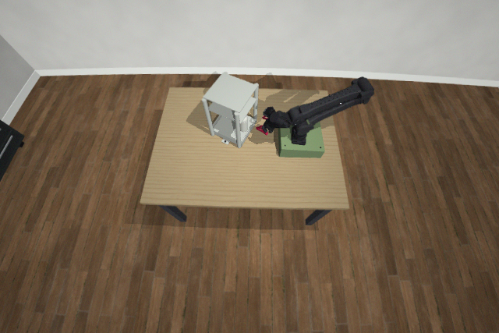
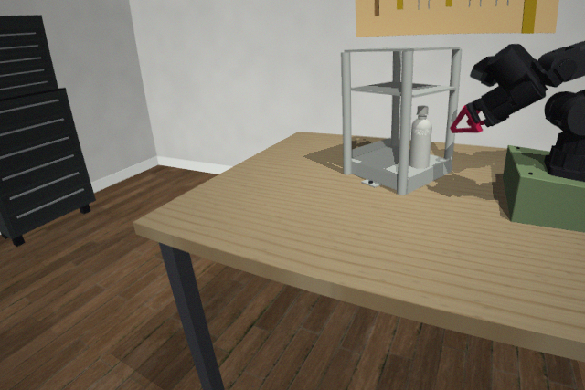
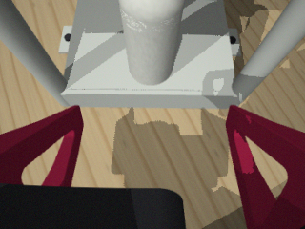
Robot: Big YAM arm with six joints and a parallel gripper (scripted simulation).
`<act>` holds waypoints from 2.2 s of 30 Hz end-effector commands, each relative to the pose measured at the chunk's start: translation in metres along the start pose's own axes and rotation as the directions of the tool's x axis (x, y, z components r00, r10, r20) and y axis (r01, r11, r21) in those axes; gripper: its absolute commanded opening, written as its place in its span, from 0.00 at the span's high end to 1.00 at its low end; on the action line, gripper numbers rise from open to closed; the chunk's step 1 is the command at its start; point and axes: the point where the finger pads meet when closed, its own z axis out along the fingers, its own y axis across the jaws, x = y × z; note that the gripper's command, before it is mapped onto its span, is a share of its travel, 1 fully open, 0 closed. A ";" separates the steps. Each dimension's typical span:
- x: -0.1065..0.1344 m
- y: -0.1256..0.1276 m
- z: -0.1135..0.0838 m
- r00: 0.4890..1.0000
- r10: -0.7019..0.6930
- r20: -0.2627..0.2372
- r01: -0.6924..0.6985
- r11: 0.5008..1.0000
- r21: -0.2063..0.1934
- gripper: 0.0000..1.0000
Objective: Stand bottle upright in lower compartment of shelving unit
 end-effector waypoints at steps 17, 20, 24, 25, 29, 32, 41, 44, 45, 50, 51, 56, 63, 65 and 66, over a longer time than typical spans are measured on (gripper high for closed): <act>-0.031 0.011 -0.091 0.998 0.065 0.026 -0.063 0.997 -0.044 0.12; -0.030 0.011 -0.095 0.998 0.060 0.022 -0.059 0.997 -0.041 0.12; -0.030 0.012 -0.097 0.998 0.057 0.020 -0.056 0.998 -0.038 0.12; -0.030 0.012 -0.097 0.998 0.056 0.019 -0.055 0.998 -0.038 0.12; -0.029 0.012 -0.097 0.998 0.054 0.019 -0.054 0.998 -0.037 0.12; -0.029 0.012 -0.097 0.998 0.054 0.019 -0.053 0.998 -0.037 0.12; -0.029 0.012 -0.097 0.998 0.053 0.018 -0.052 0.998 -0.036 0.12; -0.029 0.012 -0.097 0.998 0.053 0.018 -0.052 0.998 -0.035 0.12; -0.029 0.012 -0.097 0.998 0.053 0.018 -0.052 0.998 -0.035 0.12; -0.029 0.012 -0.097 0.998 0.052 0.018 -0.052 0.998 -0.035 0.12; -0.029 0.012 -0.097 0.998 0.052 0.018 -0.052 0.998 -0.035 0.12; -0.029 0.012 -0.097 0.998 0.052 0.018 -0.052 0.998 -0.035 0.12; -0.029 0.012 -0.097 0.998 0.052 0.018 -0.052 0.998 -0.035 0.12; -0.029 0.012 -0.097 0.998 0.052 0.018 -0.052 0.998 -0.035 0.12; -0.029 0.012 -0.097 0.998 0.052 0.018 -0.052 0.998 -0.035 0.12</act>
